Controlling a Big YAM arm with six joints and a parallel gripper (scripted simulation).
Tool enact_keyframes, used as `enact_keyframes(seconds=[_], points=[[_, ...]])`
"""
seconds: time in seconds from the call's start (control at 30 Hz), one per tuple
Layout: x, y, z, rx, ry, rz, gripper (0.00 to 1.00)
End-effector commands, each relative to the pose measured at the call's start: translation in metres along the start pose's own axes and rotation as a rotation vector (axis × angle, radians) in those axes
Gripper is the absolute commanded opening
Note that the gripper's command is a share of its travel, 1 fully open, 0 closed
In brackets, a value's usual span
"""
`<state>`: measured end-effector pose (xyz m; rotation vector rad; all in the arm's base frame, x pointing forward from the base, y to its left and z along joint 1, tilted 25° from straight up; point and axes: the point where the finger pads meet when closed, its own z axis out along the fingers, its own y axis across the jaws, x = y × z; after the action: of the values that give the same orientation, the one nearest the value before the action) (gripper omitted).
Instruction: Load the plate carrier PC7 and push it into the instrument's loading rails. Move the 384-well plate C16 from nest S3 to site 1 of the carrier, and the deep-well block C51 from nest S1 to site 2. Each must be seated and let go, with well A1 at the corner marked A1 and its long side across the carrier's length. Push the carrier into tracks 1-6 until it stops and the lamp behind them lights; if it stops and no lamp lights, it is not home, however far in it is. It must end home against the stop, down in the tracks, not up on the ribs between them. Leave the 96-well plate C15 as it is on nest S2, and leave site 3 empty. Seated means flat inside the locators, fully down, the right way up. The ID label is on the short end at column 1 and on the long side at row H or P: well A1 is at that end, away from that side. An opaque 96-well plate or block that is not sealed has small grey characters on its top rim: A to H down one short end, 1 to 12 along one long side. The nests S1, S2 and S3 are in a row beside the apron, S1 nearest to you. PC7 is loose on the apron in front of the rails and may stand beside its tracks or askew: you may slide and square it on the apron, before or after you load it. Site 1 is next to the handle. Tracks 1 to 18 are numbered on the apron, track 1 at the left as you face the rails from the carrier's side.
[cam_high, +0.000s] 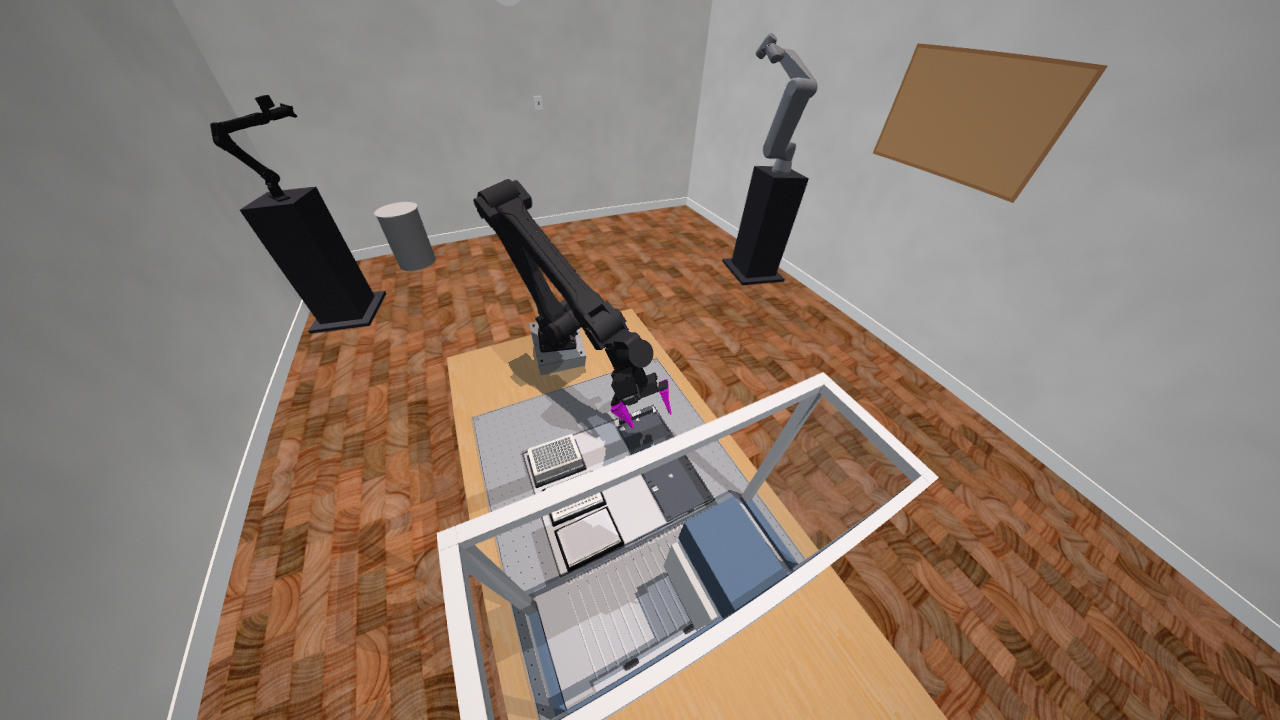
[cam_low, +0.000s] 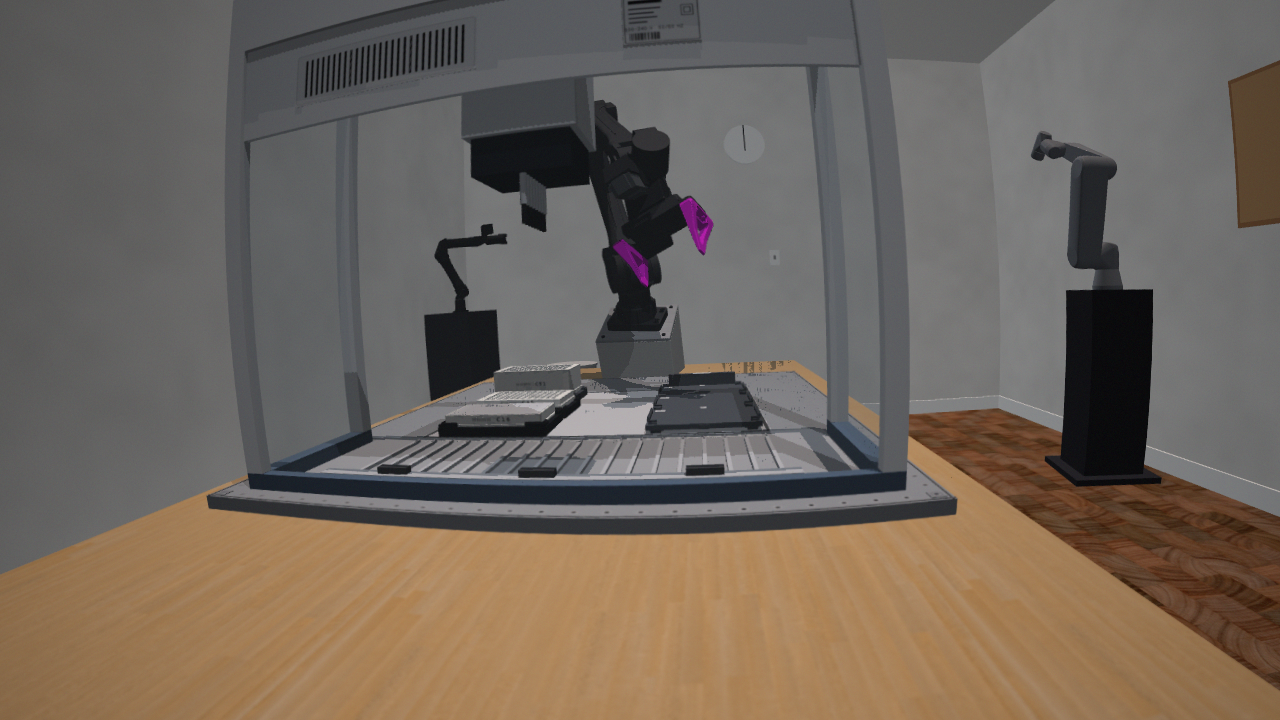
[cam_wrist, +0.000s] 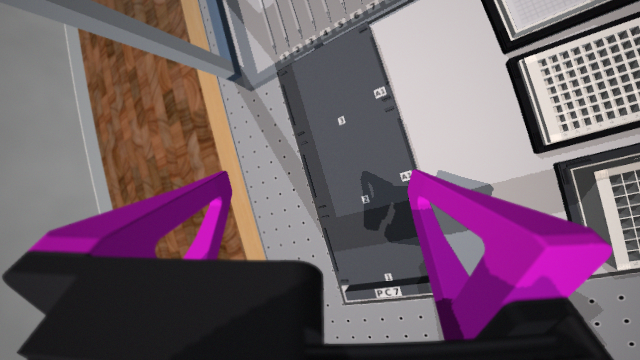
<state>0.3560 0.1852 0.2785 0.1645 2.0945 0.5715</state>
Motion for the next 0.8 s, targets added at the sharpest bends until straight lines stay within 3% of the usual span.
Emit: enact_keyframes(seconds=[0.0, 0.07, 0.17, 0.23, 0.4, 0.57, 0.63, 0.7, 0.77], points=[[-0.031, -0.001, -0.006, 0.056, 0.006, -0.103, 1.0], [-0.031, -0.012, -0.007, 0.088, 0.05, -0.141, 1.0], [-0.035, -0.017, -0.013, 0.1, 0.06, -0.158, 1.0], [-0.033, -0.026, -0.009, 0.147, 0.113, -0.195, 1.0], [-0.034, -0.049, -0.018, 0.226, 0.236, -0.279, 1.0], [-0.034, -0.071, -0.032, 0.288, 0.375, -0.353, 1.0], [-0.034, -0.08, -0.041, 0.302, 0.436, -0.378, 1.0], [-0.034, -0.08, -0.041, 0.302, 0.436, -0.378, 1.0], [-0.034, -0.089, -0.051, 0.318, 0.497, -0.401, 1.0]])
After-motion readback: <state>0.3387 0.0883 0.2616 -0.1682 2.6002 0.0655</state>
